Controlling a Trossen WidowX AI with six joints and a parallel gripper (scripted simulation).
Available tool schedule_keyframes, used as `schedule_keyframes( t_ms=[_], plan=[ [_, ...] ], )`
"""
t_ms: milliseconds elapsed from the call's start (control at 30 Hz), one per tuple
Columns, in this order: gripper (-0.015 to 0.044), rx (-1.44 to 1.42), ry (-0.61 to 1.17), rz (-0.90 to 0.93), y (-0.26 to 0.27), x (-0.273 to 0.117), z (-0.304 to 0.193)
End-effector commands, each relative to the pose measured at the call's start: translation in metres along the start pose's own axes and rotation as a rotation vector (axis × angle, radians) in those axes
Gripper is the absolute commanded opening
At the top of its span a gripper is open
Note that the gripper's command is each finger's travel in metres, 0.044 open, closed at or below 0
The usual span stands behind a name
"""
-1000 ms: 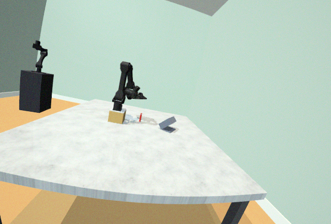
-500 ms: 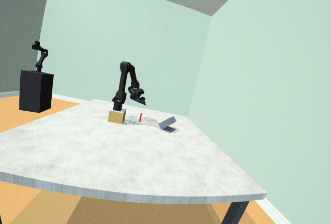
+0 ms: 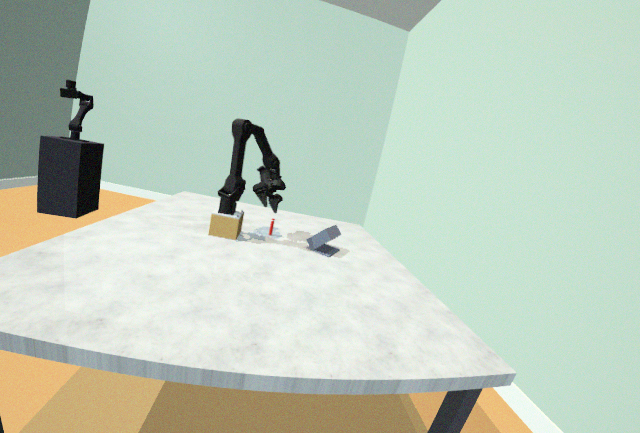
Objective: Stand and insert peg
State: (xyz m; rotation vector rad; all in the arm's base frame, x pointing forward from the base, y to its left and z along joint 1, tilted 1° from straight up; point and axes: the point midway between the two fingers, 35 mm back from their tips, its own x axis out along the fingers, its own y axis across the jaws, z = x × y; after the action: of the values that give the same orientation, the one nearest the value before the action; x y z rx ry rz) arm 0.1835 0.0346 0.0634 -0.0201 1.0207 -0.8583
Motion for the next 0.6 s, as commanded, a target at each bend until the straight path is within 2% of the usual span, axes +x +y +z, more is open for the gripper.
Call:
schedule_keyframes(
  t_ms=[0, 267, 567],
  plan=[
    [0.044, -0.019, 0.124, 0.039, 0.007, 0.001, -0.003],
    [0.044, -0.065, 0.348, 0.164, 0.021, 0.001, -0.004],
    [0.044, -0.108, 0.521, 0.393, 0.041, -0.006, 0.007]
  ],
)
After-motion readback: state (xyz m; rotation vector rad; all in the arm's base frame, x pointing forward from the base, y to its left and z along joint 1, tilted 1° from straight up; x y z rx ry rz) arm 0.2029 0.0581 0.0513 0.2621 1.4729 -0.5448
